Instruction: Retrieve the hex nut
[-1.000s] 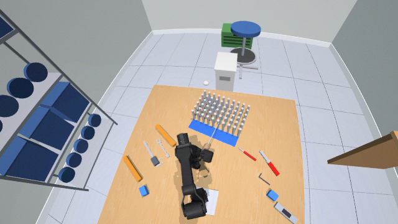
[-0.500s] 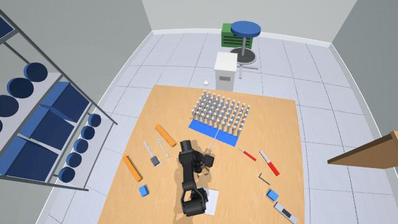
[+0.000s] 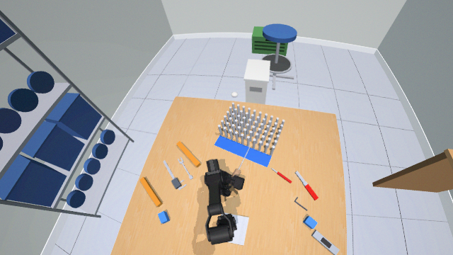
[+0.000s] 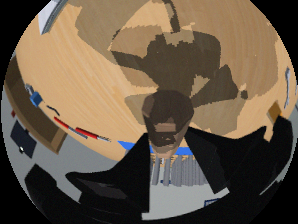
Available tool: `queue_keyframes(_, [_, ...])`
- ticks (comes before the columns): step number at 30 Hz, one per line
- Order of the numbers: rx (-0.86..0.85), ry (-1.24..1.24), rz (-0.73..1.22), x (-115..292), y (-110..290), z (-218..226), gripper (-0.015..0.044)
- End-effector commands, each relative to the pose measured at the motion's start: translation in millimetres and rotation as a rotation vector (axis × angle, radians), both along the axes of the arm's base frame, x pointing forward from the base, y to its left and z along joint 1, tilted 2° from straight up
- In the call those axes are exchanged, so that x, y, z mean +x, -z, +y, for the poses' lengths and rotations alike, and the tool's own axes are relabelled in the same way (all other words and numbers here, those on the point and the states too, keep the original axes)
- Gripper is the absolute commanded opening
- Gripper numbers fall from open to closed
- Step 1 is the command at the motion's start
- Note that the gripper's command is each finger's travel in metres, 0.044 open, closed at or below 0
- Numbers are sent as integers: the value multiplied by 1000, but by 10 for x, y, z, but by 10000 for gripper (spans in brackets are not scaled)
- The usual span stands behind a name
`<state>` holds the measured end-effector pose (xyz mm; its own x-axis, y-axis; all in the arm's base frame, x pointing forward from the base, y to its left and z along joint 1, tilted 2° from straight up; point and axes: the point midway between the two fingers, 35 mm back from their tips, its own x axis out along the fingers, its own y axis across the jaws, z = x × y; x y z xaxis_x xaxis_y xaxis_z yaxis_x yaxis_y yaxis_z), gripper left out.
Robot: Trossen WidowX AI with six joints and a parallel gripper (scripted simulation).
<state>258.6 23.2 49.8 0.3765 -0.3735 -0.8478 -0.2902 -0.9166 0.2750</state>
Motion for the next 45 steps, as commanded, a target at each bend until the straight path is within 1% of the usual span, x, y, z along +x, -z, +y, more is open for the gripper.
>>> queue_keyframes(1, [0,1,-9,58,-20,-10,0])
queue_keyframes(45, [-1,1,-12,404,-30,-114,0])
